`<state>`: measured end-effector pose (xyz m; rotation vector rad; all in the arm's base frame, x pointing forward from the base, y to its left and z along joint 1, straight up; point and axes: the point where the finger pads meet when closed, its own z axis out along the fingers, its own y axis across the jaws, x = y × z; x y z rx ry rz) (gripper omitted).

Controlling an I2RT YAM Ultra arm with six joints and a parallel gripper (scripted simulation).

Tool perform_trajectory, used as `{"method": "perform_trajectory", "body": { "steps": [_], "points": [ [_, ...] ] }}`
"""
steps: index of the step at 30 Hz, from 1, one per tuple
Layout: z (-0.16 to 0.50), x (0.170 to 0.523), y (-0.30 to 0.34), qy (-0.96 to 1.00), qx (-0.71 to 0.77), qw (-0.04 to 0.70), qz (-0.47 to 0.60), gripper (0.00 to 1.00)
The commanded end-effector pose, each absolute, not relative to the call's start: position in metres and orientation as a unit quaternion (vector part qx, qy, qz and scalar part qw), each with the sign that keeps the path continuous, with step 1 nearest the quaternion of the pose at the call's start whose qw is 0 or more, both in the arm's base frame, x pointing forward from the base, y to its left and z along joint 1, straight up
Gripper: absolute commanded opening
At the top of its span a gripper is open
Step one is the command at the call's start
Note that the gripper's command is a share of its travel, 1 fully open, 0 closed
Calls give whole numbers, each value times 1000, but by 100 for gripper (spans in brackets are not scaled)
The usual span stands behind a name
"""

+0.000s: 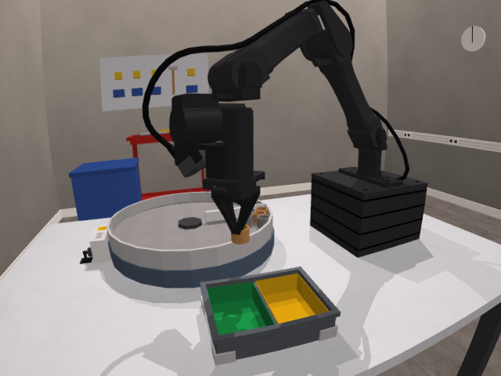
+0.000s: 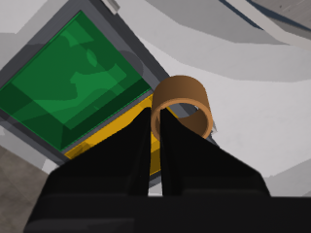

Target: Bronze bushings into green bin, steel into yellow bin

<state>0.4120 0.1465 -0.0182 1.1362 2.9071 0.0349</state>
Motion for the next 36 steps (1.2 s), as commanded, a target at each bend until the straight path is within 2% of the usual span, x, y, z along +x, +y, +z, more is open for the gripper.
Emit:
{"method": "perform_trajectory", "body": {
  "steps": [1, 18, 36],
  "points": [
    [-11, 418, 170, 924, 383, 7, 1, 0],
    [-11, 432, 232, 924, 383, 8, 2, 0],
    [-6, 437, 242, 923, 385, 11, 6, 0]
  ]
}}
